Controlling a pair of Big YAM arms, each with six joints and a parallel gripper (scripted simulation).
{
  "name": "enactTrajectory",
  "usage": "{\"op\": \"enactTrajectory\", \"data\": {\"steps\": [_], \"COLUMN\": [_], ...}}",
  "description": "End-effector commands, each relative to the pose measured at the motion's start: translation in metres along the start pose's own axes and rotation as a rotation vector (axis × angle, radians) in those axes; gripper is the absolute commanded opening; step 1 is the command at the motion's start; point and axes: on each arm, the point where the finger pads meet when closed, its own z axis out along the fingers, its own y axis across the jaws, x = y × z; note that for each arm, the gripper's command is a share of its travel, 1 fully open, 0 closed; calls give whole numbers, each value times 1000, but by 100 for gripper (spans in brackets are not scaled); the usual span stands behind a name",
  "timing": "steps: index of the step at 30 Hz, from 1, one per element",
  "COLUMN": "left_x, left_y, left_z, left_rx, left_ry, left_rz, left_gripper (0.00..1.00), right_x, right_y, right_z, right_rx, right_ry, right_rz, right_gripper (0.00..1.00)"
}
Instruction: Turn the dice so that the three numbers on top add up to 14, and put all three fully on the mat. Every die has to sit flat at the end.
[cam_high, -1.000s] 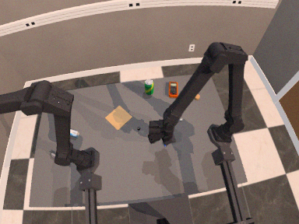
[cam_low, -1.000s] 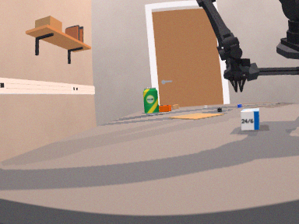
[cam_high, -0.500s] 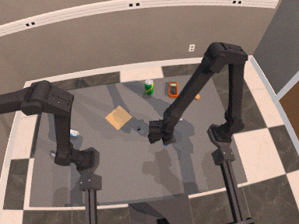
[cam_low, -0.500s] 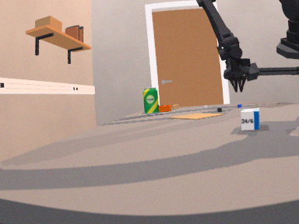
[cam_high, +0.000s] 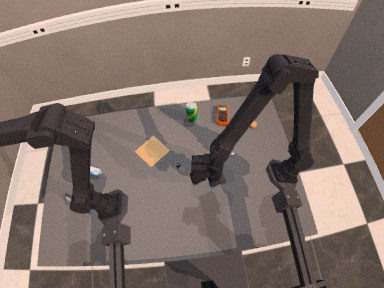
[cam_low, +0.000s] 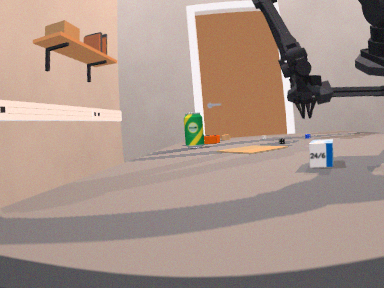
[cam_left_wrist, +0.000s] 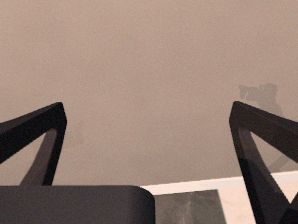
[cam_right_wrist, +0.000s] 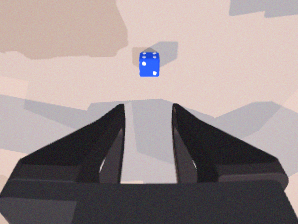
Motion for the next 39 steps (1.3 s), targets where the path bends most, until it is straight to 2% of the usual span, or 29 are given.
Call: {"op": "enactTrajectory", "data": {"steps": [1, 39], "left_x": [-22, -22], "left_y": [2, 2], "left_z": [-8, -8], "left_rx": [-3, -3], "left_ry": [-54, -54], "left_rz": [15, 15], "left_gripper": [100, 100], "right_x": [-10, -11], "right_y": [-7, -7], "right_z": [-2, 45], "right_rx": [11, 9], "right_ry": [-25, -19], "right_rz": [4, 2], "right_gripper": [30, 30]}}
